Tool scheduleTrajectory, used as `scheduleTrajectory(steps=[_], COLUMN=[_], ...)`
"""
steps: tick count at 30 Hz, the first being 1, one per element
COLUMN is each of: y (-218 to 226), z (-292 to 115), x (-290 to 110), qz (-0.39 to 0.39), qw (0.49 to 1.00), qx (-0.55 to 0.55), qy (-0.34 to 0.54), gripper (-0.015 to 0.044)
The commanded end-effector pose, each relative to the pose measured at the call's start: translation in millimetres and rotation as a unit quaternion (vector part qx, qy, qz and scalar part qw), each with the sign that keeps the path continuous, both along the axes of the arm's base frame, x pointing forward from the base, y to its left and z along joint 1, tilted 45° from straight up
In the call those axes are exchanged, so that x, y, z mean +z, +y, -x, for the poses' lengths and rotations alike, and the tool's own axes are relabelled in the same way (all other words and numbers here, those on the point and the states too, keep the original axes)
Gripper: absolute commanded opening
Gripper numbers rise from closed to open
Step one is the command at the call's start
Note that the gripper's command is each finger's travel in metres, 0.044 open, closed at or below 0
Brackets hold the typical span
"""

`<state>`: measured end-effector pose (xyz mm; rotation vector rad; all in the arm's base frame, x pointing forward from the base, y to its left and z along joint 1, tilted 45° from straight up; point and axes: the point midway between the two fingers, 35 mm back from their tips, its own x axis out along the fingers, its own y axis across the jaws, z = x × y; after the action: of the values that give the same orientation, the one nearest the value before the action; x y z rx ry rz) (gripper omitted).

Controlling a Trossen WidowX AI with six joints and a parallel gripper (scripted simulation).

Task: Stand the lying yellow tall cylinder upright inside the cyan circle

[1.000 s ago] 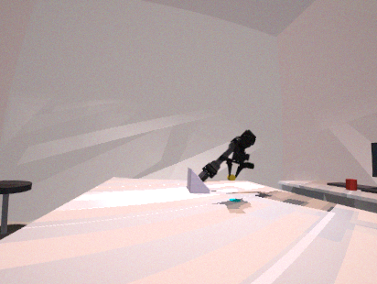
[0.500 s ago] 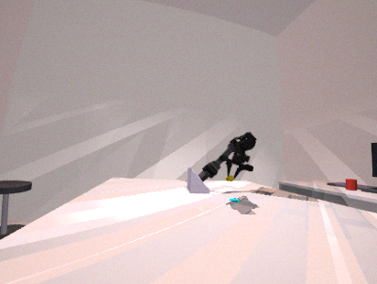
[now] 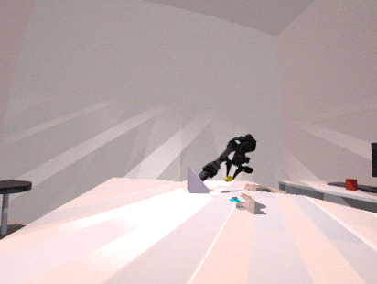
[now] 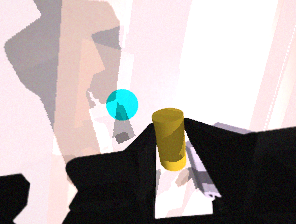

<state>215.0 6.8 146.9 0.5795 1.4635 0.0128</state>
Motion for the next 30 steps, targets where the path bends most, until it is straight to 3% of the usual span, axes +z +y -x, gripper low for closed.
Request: scheduleTrajectory(steps=[1, 30], y=[-0.1, -0.1], z=[2.5, 5.5], x=[-2.3, -9.4], qz=[0.014, 0.091], qw=[1.0, 0.995], qx=[-0.003, -0.019], qy=[-0.003, -0.036], gripper=[0.0105, 0.0105])
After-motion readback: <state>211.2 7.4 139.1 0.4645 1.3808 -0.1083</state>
